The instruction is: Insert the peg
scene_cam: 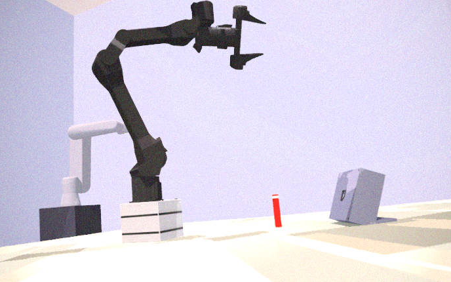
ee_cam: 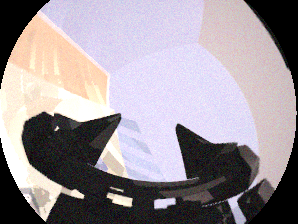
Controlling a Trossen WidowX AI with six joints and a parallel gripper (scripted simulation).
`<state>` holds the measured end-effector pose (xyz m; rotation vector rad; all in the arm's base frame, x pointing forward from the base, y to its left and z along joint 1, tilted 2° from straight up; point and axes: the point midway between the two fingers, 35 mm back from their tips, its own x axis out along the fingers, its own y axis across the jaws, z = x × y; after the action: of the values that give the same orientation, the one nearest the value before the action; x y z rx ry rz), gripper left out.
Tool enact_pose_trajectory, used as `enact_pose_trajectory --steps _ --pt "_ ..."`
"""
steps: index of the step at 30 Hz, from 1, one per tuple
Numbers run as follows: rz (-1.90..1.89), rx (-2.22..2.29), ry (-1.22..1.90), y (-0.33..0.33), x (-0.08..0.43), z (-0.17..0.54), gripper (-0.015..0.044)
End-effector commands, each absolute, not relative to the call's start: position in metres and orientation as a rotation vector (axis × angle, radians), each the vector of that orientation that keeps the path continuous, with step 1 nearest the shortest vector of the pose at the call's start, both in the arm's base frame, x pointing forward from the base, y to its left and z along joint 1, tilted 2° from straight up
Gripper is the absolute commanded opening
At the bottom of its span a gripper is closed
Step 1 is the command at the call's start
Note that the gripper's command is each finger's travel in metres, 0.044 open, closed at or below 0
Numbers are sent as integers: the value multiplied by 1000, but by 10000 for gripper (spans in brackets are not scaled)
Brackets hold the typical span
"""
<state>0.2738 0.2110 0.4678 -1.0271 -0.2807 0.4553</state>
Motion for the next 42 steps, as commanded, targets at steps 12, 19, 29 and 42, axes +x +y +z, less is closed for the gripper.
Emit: enact_pose_trajectory --steps 12,19,29,42 --pt "570 -901 255 204 341 320 440" --pt "571 -805 490 191 354 262 440" --pt "519 -641 832 165 356 183 440" --pt "343 -384 1290 120 328 91 440"
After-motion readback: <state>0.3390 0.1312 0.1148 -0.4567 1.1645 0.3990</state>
